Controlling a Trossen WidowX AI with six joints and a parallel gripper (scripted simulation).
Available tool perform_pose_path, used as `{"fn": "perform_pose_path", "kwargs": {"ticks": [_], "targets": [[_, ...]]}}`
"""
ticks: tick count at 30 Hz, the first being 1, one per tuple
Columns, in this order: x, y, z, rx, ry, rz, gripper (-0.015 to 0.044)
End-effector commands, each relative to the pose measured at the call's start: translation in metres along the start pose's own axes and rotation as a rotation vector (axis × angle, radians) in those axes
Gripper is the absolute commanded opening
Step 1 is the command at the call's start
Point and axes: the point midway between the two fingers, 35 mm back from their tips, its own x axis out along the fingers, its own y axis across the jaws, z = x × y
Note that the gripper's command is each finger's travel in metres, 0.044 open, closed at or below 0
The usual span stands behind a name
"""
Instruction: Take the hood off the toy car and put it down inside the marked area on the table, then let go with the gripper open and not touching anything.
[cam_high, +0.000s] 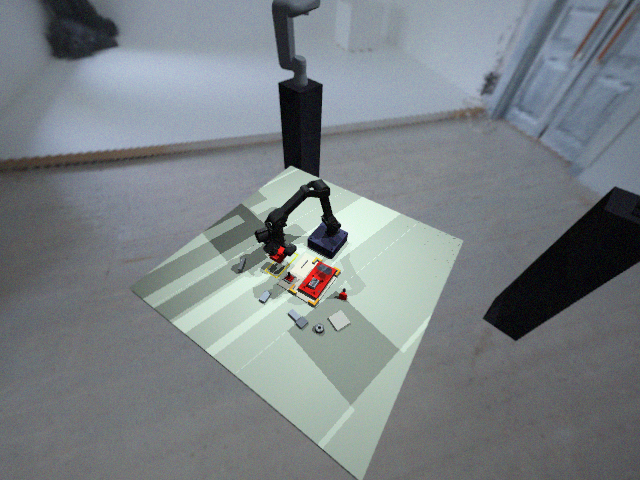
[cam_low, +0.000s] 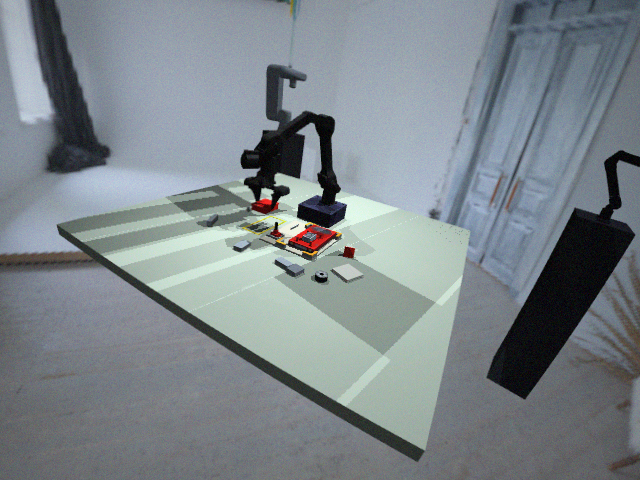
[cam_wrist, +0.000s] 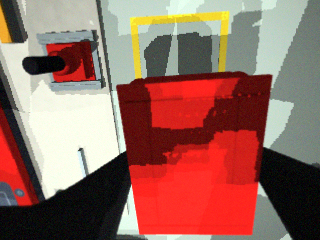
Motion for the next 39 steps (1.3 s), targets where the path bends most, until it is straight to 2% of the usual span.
{"fn": "perform_pose_path", "kwargs": {"ticks": [1,39], "targets": [[0.006,0.002,-0.002,-0.005,0.007,0.009,0.0000],[0.039,0.002,-0.003,-0.005,0.007,0.009,0.0000]]}}
